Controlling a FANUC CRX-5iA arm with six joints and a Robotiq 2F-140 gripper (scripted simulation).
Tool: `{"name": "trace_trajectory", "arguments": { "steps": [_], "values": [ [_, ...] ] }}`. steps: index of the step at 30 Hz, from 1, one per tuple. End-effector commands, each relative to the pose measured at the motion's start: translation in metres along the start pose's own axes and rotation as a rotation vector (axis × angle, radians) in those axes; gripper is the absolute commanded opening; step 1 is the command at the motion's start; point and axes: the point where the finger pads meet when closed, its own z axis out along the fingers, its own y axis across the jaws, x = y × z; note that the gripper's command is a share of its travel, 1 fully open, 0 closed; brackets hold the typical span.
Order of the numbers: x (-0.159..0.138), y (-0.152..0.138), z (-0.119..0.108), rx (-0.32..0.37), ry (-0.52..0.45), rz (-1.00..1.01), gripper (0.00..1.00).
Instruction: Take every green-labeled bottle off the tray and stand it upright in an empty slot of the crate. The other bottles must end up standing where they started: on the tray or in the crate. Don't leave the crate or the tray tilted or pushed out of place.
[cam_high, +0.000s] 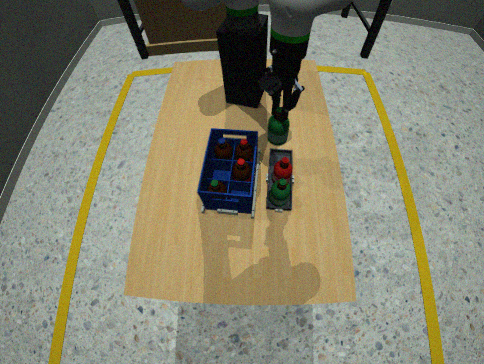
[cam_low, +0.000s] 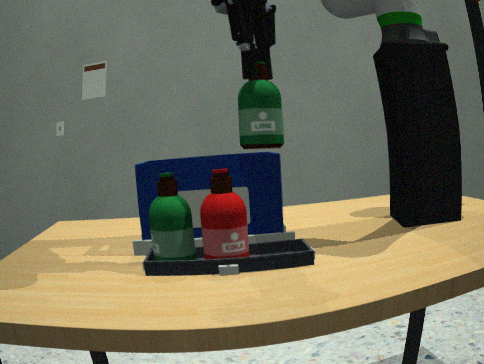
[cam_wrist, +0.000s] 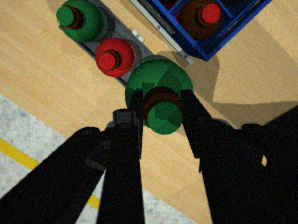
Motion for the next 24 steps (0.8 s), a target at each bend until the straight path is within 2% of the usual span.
{"name": "trace_trajectory", "arguments": {
  "steps": [1, 24],
  "values": [
    [0.005, 0.001, -0.001, 0.001, 0.0, 0.0, 0.1],
    [0.043, 0.015, -0.001, 0.001, 0.0, 0.0, 0.1]
  ]
}}
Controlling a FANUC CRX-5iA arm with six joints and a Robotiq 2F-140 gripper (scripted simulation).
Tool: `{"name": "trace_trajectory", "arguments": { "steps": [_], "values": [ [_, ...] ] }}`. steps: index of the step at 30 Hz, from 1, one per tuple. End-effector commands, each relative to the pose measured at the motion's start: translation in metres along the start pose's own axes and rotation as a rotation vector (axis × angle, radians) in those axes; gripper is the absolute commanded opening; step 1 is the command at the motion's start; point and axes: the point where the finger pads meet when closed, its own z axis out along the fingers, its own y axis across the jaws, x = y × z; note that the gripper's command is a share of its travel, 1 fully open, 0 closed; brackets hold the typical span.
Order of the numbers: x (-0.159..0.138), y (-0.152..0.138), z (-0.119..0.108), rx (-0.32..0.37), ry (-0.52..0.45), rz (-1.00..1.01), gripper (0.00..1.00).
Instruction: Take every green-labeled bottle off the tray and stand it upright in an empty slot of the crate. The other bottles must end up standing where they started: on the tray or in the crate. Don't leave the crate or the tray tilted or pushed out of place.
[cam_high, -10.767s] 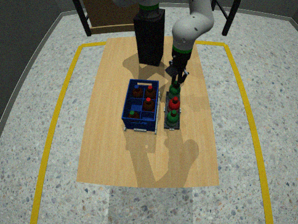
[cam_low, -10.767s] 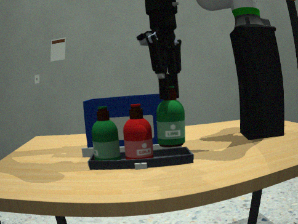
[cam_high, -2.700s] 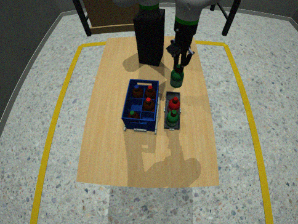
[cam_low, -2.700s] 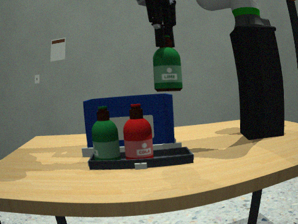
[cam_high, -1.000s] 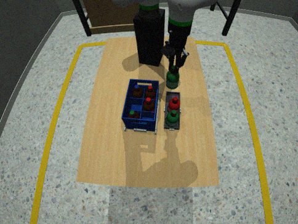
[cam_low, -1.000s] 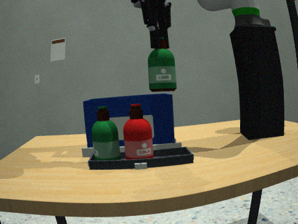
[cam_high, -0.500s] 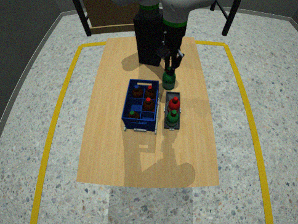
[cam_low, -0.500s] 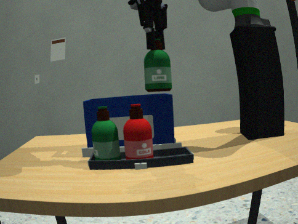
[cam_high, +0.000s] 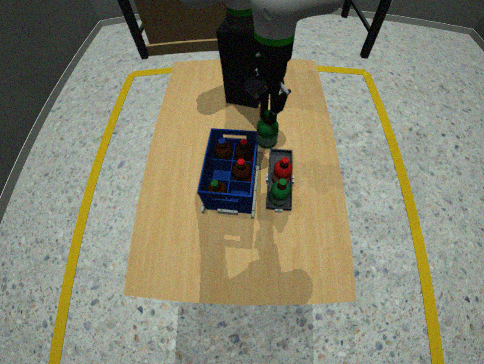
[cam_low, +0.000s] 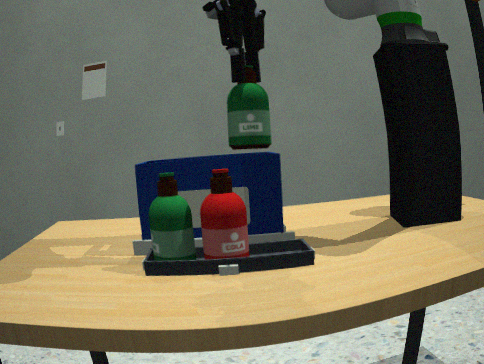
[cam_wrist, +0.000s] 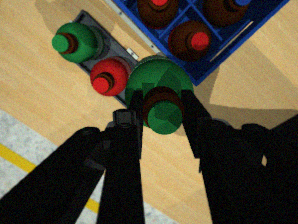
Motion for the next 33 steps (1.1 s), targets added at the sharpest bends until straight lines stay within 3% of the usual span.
{"name": "trace_trajectory", "arguments": {
  "steps": [1, 33],
  "values": [
    [0.007, 0.001, -0.001, 0.002, 0.001, 0.0, 0.1],
    [0.068, 0.024, -0.001, 0.002, 0.001, 0.0, 0.1]
  ]
}}
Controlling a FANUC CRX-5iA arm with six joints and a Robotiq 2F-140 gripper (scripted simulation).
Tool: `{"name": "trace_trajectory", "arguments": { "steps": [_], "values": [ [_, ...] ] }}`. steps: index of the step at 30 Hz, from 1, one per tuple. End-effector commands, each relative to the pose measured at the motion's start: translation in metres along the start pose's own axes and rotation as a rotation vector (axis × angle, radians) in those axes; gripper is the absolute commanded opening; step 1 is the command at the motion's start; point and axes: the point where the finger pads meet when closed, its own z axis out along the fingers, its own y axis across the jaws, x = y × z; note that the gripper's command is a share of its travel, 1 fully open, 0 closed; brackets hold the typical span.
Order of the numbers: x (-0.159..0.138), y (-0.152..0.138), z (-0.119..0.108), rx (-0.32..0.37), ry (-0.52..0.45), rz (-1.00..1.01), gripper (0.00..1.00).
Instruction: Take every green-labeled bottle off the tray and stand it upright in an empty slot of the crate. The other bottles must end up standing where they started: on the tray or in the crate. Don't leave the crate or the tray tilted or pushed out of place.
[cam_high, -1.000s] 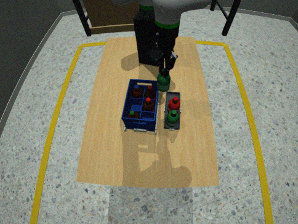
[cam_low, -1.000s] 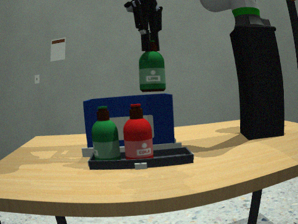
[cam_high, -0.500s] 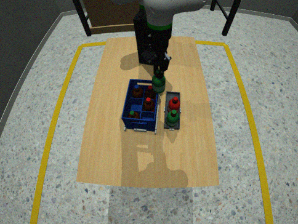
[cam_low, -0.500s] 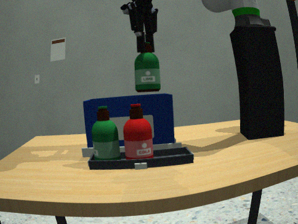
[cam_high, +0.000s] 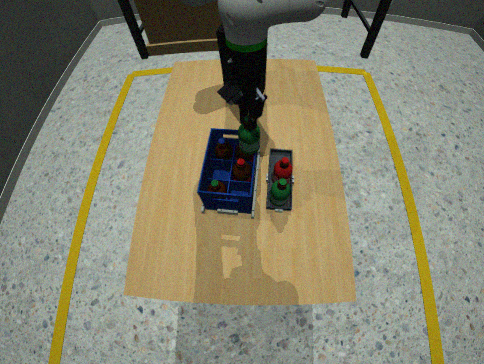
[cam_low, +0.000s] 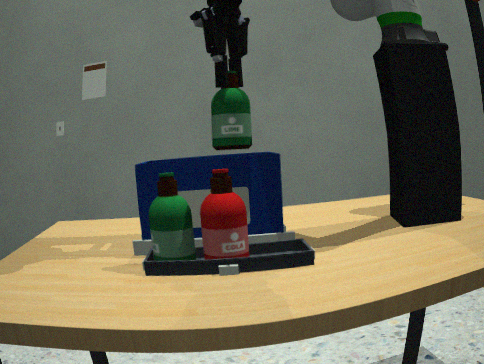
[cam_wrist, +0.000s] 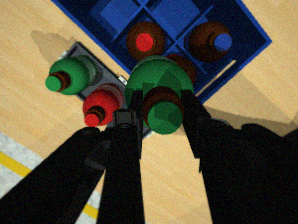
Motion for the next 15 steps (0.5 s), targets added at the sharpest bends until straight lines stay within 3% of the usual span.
{"name": "trace_trajectory", "arguments": {
  "steps": [1, 15],
  "values": [
    [0.007, 0.002, -0.001, 0.001, 0.001, 0.0, 0.1],
    [0.034, 0.012, -0.001, 0.001, 0.001, 0.0, 0.1]
  ]
}}
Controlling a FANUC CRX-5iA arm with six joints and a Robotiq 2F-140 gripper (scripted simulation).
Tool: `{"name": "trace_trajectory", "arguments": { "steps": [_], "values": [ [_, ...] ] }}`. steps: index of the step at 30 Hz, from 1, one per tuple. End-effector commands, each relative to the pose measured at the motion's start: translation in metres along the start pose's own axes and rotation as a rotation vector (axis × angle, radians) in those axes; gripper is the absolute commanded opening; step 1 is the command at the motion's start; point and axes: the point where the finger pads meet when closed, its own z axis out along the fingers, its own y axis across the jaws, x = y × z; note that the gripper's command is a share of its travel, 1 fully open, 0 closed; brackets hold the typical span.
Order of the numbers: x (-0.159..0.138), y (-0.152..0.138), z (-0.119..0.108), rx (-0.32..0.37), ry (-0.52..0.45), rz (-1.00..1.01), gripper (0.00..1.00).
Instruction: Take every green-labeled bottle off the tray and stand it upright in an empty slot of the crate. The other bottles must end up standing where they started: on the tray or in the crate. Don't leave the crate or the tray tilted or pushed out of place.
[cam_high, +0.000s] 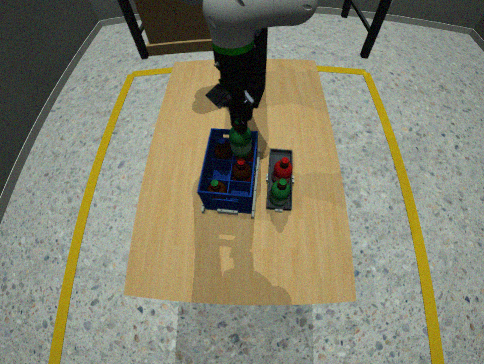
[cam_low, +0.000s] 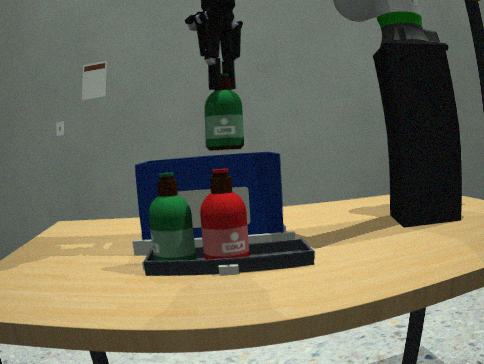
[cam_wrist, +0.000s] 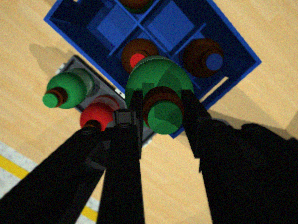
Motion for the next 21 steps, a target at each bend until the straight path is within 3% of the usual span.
{"name": "trace_trajectory", "arguments": {
  "steps": [1, 21],
  "values": [
    [0.007, 0.002, -0.001, 0.001, 0.001, 0.0, 0.1],
    [0.042, 0.015, -0.001, 0.001, 0.001, 0.0, 0.1]
  ]
}}
